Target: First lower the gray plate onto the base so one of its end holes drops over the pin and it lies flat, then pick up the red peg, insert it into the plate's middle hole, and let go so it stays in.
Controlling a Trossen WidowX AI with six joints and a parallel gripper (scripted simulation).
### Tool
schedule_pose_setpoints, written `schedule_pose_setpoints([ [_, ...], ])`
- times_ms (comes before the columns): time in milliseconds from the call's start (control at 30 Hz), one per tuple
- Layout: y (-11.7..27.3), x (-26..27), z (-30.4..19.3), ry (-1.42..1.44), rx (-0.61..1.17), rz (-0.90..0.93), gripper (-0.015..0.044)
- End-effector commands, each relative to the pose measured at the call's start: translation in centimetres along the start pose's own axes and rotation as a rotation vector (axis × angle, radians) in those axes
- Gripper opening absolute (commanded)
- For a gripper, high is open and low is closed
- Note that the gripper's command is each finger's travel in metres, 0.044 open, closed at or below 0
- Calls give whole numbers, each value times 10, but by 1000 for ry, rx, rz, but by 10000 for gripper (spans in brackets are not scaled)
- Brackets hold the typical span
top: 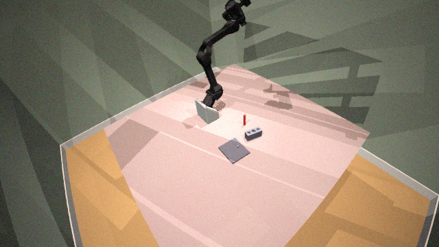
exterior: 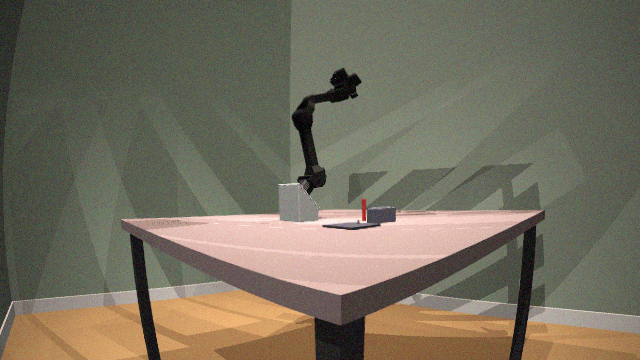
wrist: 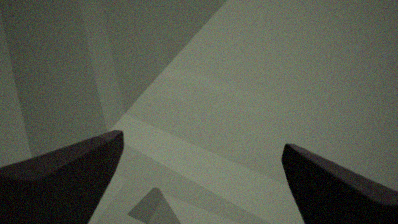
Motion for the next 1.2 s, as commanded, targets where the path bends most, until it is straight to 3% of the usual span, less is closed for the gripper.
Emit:
schedule_pose_setpoints([
  [0,0,0,0,0,0,0,426],
  [100,-4,1,-15,4,63,-37,440],
  [333,-14,-12,-101,4,384,-93,440],
  [633,13,-29,-192,-1,734,-197,440],
  [867,66,-46,-257,-1,1064,-265,440],
  [1167,166,-57,-305,-116,1444,-388,440],
])
Point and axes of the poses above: the point midway between the two fingers, 35 mm back from their tips, its own y axis back along the fingers, its own x axis across the jaws, z = x × y, the point moved 10 cm from there along y, back along the fingers, and after that the axes turned 7 degrees about -y, right-handed, at the moved point
